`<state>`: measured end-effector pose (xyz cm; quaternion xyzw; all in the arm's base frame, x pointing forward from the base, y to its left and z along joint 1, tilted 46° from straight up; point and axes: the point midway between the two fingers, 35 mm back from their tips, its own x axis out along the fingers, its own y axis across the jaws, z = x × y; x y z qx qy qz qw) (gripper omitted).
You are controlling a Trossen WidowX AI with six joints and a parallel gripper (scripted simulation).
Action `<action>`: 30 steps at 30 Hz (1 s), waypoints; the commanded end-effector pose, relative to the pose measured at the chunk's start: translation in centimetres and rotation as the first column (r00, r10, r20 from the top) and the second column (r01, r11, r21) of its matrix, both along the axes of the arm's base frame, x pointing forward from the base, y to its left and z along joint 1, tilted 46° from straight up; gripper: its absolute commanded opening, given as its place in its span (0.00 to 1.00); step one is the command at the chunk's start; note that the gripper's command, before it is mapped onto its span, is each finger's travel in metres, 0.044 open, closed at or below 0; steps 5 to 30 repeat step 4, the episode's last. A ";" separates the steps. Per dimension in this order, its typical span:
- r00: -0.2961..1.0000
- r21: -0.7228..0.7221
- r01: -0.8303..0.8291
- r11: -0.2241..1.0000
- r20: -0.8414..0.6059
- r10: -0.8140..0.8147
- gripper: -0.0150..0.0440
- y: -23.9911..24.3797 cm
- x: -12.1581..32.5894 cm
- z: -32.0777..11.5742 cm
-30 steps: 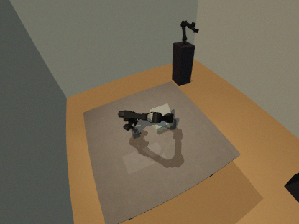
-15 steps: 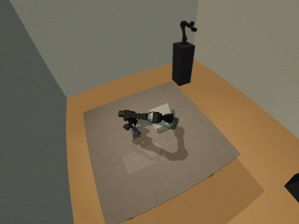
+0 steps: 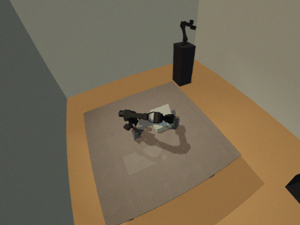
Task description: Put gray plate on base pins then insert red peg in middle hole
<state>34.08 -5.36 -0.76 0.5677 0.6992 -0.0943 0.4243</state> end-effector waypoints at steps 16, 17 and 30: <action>1.000 -0.005 -0.003 1.000 0.003 0.003 0.51 -0.4 0.0 0.4; 1.000 -0.005 -0.003 1.000 0.003 0.003 0.51 -0.4 0.0 0.4; 1.000 -0.005 -0.003 1.000 0.003 0.003 0.51 -0.4 0.0 0.4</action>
